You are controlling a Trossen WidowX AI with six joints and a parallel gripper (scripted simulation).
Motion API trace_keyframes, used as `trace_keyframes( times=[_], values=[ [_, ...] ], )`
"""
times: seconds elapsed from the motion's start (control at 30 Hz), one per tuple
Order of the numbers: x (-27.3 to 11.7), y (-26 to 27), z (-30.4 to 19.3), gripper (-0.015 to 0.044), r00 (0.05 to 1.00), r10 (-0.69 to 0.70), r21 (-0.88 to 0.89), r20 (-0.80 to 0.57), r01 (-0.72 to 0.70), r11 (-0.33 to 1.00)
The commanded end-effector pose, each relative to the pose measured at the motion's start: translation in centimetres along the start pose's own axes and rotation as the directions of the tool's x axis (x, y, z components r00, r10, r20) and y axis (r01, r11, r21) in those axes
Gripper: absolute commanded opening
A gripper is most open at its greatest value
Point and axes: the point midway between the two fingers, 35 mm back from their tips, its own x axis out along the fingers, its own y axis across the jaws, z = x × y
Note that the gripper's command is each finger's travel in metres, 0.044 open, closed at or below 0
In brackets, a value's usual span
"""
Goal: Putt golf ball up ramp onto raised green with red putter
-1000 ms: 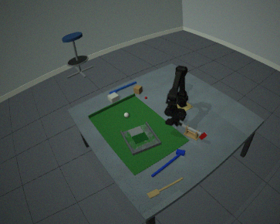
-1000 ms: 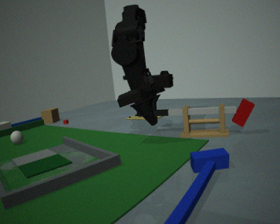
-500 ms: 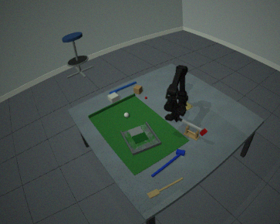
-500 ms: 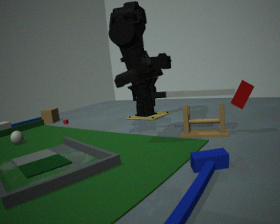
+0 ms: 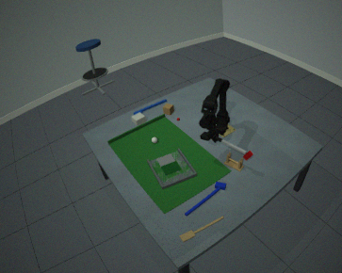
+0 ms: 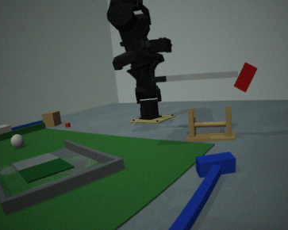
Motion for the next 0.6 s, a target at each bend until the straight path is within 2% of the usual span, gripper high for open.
trace_keyframes(
  times=[0.0, 0.27, 0.57],
  values=[
    [-0.5, -0.6, -1.7, 0.0, 1.0, -0.019, 0.078, -0.012, 0.02, 0.997],
    [-1.9, -1.9, -5.7, 0.0, 0.998, -0.052, 0.276, -0.045, 0.063, 0.959],
    [-3.4, -2.8, -10.4, 0.0, 0.993, -0.074, 0.509, -0.09, 0.109, 0.854]
  ],
)
